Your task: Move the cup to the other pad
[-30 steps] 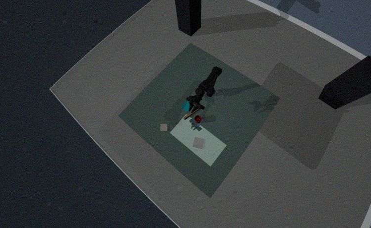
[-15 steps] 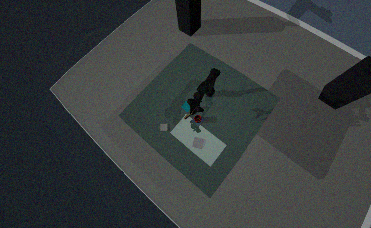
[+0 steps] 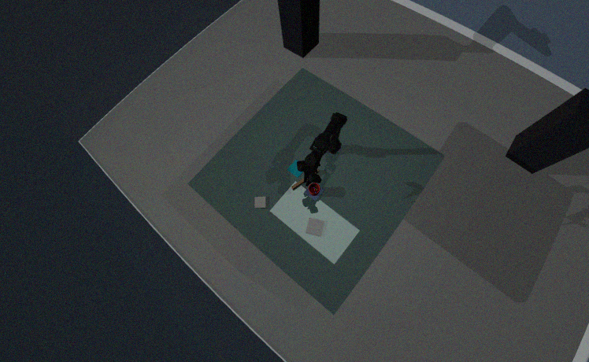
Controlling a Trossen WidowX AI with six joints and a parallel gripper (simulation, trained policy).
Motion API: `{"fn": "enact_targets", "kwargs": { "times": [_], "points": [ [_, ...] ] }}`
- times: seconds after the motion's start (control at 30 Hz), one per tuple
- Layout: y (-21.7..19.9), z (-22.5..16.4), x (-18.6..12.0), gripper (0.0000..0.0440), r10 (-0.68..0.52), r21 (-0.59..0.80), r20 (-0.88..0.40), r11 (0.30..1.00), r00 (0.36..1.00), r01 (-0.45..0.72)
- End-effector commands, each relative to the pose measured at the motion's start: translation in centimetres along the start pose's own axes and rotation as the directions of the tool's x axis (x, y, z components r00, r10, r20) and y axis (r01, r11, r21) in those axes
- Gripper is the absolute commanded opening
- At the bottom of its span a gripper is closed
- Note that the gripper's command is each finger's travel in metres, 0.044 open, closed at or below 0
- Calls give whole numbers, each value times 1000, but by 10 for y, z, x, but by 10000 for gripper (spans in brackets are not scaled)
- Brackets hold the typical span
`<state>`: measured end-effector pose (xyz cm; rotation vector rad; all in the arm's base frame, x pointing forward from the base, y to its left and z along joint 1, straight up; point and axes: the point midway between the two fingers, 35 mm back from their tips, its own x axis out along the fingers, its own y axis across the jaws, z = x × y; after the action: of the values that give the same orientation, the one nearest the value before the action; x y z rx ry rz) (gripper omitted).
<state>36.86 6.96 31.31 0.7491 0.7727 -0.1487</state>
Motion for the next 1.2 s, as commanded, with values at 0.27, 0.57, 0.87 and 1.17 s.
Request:
{"fn": "enact_targets", "kwargs": {
  "times": [0.27,0.57,0.87,1.17],
  "points": [
    [-10,-15,18,129,-123,91,-121,987,985,134],
    [-27,-30,33,122,-238,108,-210,958,948,265],
    [-48,-48,46,135,-356,83,-296,915,886,395],
    [-68,-66,56,143,-463,39,-372,858,804,512]
  ]
}}
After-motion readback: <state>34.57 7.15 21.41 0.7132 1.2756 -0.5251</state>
